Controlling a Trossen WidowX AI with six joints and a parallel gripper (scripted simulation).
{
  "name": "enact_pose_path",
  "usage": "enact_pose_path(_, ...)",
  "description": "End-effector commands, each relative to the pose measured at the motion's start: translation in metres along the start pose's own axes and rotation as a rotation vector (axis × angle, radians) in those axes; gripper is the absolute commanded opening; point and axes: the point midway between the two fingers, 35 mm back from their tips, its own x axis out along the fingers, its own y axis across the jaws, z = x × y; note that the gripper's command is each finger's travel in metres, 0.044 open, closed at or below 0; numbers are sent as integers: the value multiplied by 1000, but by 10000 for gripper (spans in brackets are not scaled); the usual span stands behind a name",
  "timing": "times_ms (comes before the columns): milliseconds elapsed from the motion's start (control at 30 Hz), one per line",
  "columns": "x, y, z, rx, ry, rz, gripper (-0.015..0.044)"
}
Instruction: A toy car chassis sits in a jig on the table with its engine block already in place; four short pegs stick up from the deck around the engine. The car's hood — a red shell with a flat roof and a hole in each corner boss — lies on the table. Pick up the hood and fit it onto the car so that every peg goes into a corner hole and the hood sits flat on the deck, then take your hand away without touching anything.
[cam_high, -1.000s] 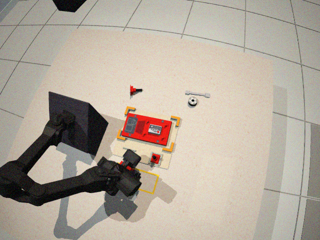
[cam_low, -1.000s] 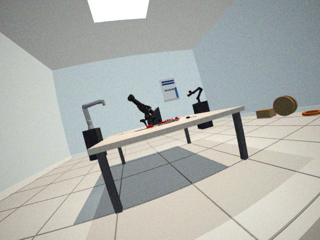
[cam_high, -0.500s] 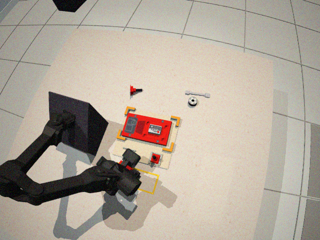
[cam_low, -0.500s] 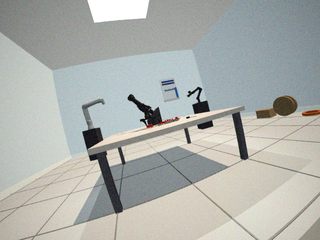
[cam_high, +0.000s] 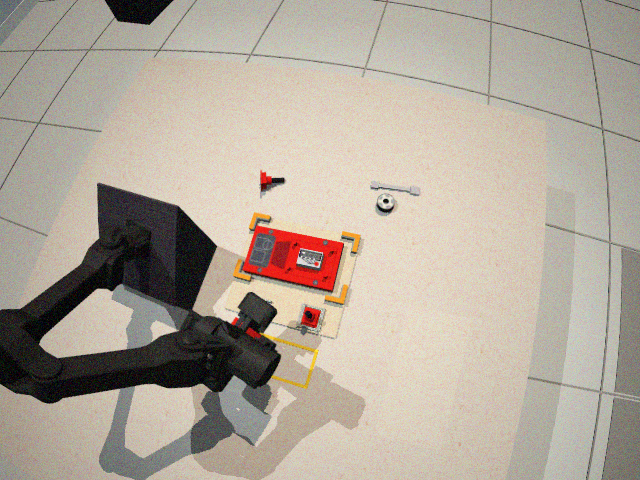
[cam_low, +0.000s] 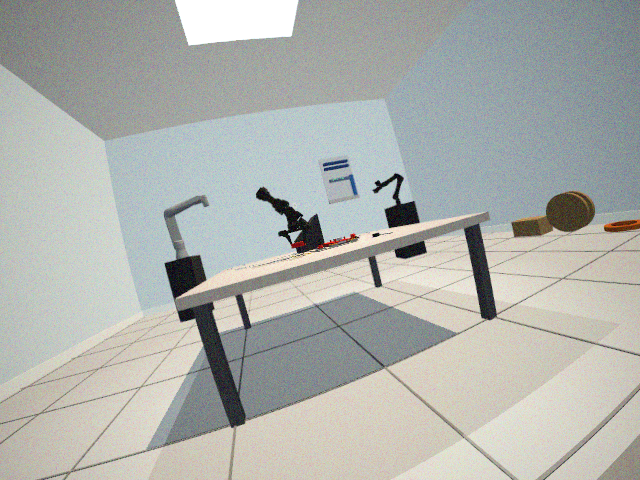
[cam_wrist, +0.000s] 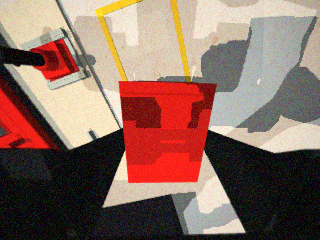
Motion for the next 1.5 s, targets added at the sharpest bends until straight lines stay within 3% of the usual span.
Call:
enact_pose_path(0,-14,-1,1,8,-5,-3,0)
enact_pose_path(400,-47,-1,1,8,-5,-2,0)
enact_pose_path(633,-47,3,1,0,-4,4,0)
enact_pose_path(1467,-53,84,19,-128,-7,28,0)
